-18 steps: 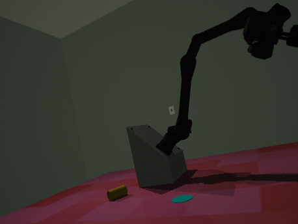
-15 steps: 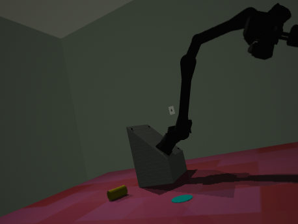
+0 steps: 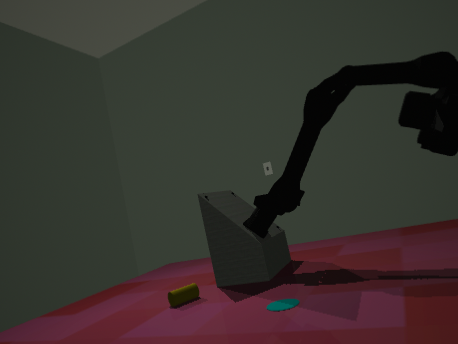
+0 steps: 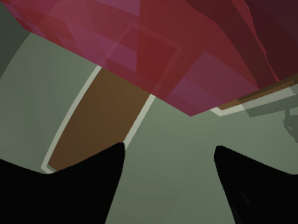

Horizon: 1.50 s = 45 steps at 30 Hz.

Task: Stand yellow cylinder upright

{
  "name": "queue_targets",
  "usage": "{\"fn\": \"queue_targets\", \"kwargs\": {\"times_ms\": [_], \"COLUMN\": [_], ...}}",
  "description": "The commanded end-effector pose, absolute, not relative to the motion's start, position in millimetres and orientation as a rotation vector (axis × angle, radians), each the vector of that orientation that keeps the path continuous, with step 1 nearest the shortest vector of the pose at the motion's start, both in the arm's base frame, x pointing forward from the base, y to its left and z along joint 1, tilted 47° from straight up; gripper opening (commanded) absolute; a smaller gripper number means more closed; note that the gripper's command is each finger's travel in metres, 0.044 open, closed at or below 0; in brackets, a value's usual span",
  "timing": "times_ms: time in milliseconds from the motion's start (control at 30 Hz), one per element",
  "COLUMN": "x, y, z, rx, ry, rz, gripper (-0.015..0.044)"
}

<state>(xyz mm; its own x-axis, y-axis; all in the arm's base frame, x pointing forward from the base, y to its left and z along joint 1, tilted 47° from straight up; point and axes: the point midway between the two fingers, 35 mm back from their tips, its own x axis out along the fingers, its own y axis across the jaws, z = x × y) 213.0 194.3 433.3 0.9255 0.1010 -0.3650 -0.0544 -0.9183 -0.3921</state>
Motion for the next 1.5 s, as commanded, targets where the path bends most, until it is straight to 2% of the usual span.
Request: {"fn": "queue_targets", "kwargs": {"times_ms": [0,367,700,1033,1467], "x": [263,351,374,336,216], "y": [188,118,15,-88,-165], "z": [381,256,146,46,-58], "rx": [-2.561,-2.123,-1.537,-0.785,0.476], "ry": [0.219,0.79,1.234,1.558,1.673], "rz": [0.67,0.87,0.896,0.769,0.382], "gripper": [0.0309,0.0309,0.0309,0.0309,0.0309]}}
